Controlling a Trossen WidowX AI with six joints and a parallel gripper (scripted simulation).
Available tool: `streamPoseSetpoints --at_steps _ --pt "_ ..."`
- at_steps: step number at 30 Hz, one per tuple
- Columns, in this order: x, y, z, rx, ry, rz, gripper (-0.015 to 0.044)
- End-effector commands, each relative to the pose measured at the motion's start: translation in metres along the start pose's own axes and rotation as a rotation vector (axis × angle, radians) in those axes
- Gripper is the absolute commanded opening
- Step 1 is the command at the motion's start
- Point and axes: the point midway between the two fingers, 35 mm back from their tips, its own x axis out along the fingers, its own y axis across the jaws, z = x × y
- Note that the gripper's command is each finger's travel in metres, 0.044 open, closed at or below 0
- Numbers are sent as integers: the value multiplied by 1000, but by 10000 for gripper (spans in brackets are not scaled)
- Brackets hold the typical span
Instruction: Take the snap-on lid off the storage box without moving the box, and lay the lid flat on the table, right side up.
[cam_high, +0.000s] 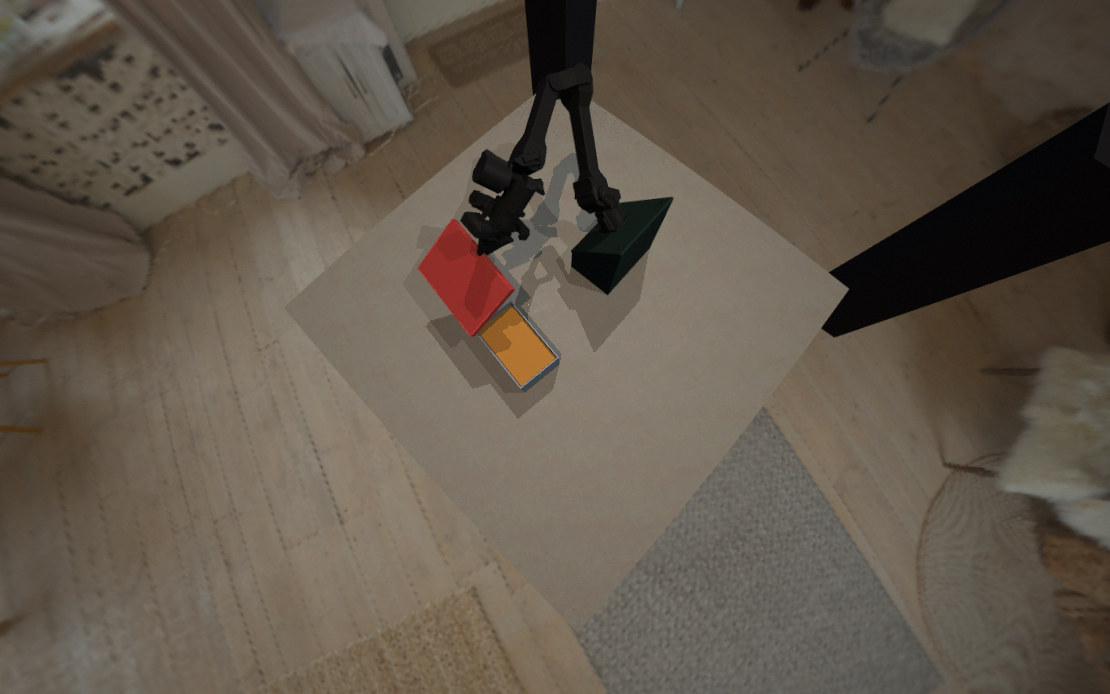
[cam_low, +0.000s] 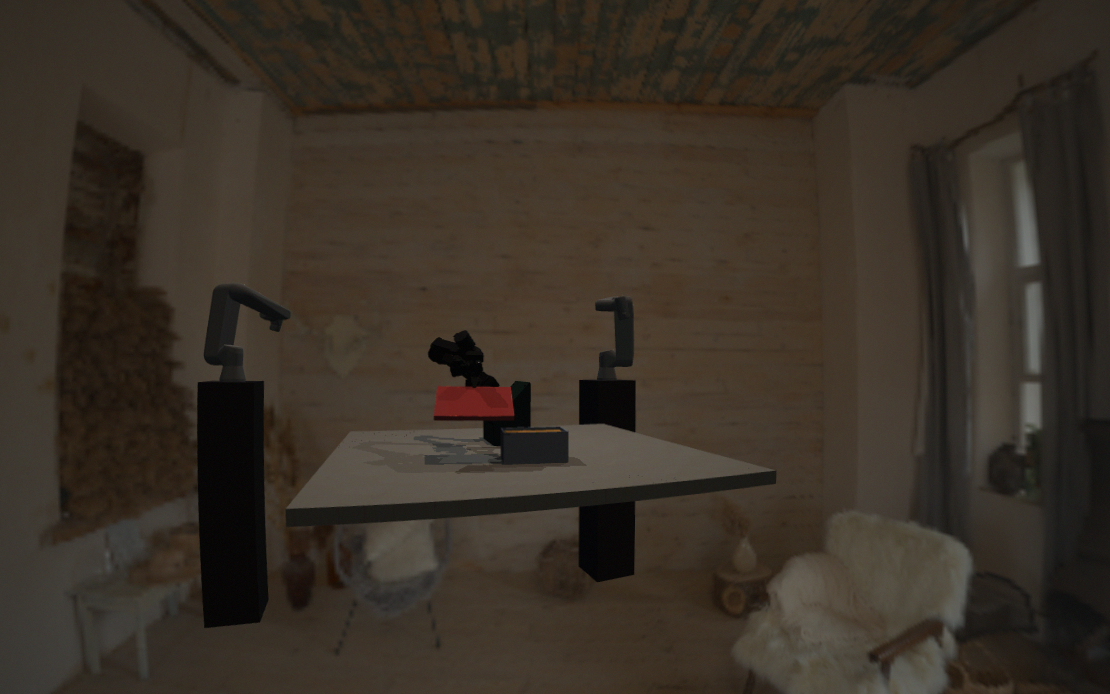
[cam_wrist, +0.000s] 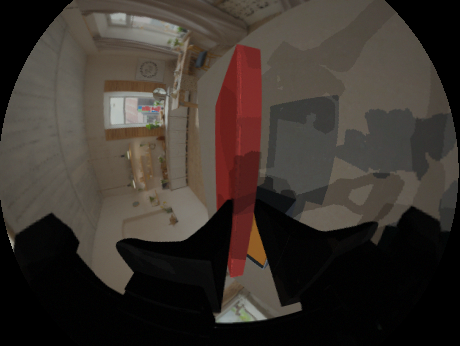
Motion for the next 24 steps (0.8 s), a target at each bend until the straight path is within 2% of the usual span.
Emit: streamPoseSetpoints --at_steps 1,24 --pt "-2 5 9 4 2 16 0" --pt "-5 3 55 3 1 17 0"
